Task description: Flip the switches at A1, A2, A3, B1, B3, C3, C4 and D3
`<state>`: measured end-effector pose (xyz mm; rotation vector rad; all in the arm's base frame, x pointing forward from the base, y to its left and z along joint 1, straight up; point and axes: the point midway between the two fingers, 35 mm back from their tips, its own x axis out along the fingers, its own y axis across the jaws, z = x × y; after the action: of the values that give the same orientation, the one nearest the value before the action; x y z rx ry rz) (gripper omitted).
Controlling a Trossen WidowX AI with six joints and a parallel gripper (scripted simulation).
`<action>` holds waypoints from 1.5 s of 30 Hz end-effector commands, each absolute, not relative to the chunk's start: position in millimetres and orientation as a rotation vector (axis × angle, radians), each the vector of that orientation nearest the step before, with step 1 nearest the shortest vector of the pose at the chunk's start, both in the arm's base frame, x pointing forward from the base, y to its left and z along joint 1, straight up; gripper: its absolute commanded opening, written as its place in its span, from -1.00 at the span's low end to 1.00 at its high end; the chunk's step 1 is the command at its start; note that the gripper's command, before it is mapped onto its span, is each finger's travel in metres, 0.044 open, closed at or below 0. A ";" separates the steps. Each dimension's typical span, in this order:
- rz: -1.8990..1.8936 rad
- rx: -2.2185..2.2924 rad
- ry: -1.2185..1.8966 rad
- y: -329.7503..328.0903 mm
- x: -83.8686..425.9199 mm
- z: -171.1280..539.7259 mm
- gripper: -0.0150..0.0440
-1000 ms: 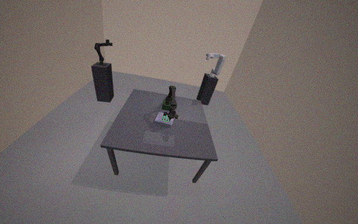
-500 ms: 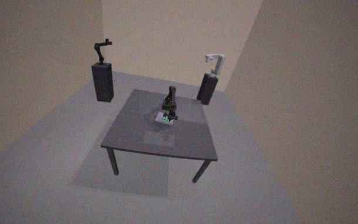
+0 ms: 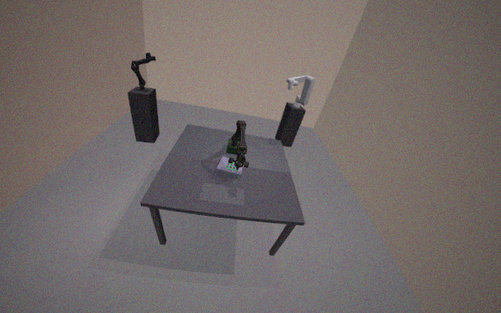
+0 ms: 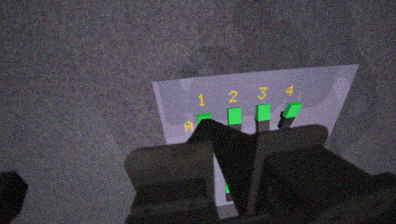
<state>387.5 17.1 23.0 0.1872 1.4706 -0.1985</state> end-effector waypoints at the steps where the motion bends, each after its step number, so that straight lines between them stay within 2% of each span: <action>1: -0.195 0.190 1.470 17.5 387.8 22.5 -0.49; 45: -0.198 0.187 1.469 16.9 388.1 21.1 -0.49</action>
<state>388.1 16.8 17.4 0.1865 1.4706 -0.1979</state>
